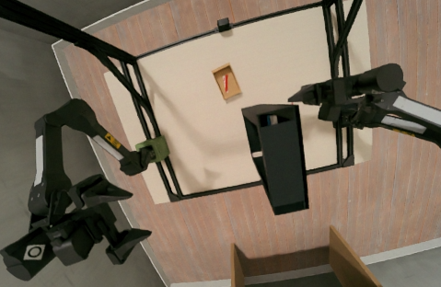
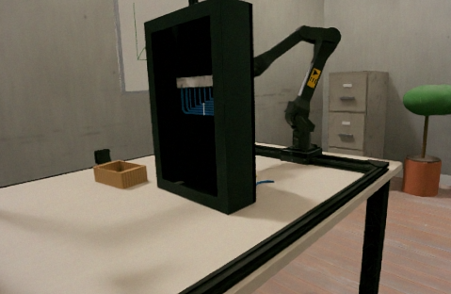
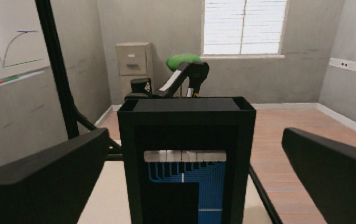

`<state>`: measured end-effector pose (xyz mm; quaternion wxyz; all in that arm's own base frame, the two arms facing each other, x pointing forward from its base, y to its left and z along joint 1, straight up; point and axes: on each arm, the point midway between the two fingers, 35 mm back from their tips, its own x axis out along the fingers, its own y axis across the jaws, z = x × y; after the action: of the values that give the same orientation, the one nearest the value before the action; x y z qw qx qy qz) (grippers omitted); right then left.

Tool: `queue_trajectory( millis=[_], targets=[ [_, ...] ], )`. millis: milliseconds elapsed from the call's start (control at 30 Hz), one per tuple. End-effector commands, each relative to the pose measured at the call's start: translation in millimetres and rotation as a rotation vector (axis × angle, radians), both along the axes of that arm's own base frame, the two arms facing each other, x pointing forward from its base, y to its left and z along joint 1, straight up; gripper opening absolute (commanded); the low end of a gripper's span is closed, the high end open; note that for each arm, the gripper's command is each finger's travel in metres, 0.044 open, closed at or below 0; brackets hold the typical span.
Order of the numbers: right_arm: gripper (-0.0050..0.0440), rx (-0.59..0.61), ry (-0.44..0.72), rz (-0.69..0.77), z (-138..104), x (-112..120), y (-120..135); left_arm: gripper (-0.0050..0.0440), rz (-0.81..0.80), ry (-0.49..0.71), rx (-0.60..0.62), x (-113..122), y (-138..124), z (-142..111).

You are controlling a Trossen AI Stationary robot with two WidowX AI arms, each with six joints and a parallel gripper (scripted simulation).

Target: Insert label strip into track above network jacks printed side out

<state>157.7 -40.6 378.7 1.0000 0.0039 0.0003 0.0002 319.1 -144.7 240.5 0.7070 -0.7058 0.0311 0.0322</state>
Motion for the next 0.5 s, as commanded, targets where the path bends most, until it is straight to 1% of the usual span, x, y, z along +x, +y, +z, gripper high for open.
queue_trajectory(
  millis=[0,467],
  targets=[
    [0.044,-0.013,-0.001,0.0,4,0,1,-0.005,-0.001,-0.013,-0.009,-1,5,6],
    [0.044,-0.013,-0.001,0.0,4,0,1,-0.005,-0.001,-0.01,-0.006,-2,28,4]
  ],
)
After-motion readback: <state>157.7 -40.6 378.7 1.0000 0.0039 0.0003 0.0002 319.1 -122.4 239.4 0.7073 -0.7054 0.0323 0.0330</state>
